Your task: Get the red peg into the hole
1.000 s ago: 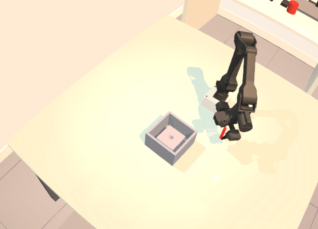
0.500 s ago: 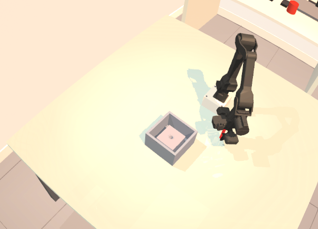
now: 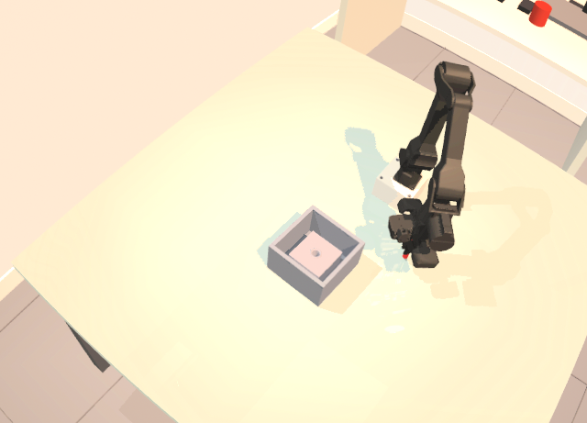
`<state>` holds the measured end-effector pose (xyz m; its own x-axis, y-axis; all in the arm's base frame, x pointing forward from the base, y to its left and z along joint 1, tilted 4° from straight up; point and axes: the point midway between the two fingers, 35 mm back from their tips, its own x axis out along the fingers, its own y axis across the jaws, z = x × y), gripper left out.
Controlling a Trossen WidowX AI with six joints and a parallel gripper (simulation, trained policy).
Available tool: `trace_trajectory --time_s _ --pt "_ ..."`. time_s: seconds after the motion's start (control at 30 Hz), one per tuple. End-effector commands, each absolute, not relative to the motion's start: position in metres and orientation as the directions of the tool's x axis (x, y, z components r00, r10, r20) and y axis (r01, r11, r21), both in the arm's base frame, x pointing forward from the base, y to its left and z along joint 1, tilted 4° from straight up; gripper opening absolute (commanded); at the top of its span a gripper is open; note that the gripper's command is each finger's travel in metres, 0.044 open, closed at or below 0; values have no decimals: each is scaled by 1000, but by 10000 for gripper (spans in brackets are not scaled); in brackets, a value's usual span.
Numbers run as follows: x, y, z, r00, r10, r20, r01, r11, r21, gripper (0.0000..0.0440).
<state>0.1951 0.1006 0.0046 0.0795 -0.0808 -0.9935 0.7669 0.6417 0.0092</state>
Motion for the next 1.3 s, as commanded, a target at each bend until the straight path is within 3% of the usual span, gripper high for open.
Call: trace_trajectory --time_s 0.0,0.67,1.27 --pt "207 99 19 127 -91 -988 750 661 36 0" --pt "270 59 98 263 -184 -947 733 677 72 0" --pt "307 -10 106 255 -226 -940 812 579 81 0"
